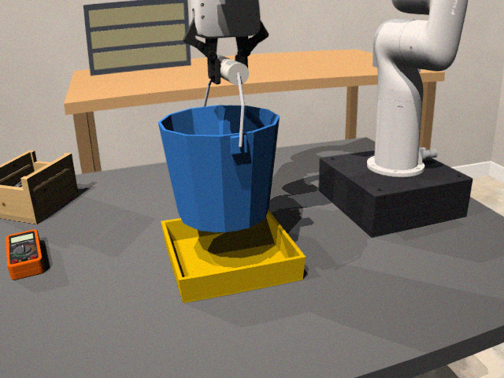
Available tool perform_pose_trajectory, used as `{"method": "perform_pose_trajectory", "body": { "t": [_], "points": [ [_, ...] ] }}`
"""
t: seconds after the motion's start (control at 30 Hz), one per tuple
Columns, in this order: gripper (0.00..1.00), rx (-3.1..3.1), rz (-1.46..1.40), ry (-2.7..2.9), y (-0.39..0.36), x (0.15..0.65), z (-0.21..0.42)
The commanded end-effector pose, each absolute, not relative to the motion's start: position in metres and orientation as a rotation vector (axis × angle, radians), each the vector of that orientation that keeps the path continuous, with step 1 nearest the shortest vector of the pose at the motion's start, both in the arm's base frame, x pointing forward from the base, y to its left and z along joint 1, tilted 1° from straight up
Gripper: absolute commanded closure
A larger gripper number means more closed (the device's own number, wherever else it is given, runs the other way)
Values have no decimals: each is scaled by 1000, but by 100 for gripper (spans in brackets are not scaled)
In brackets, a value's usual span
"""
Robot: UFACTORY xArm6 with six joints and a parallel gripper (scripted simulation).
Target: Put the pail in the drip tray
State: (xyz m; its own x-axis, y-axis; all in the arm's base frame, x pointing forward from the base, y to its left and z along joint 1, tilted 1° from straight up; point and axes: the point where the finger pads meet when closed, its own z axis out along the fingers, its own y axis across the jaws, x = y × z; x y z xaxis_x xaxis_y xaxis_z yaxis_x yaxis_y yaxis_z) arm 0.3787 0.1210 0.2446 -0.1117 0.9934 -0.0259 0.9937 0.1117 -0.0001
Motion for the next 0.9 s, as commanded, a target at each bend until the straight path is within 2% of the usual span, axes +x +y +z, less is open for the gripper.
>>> {"method": "perform_pose_trajectory", "body": {
  "t": [0.0,0.87],
  "points": [
    [100,2079,-18,2325,127,380,247],
    [100,2079,-18,2325,137,379,246]
  ]
}}
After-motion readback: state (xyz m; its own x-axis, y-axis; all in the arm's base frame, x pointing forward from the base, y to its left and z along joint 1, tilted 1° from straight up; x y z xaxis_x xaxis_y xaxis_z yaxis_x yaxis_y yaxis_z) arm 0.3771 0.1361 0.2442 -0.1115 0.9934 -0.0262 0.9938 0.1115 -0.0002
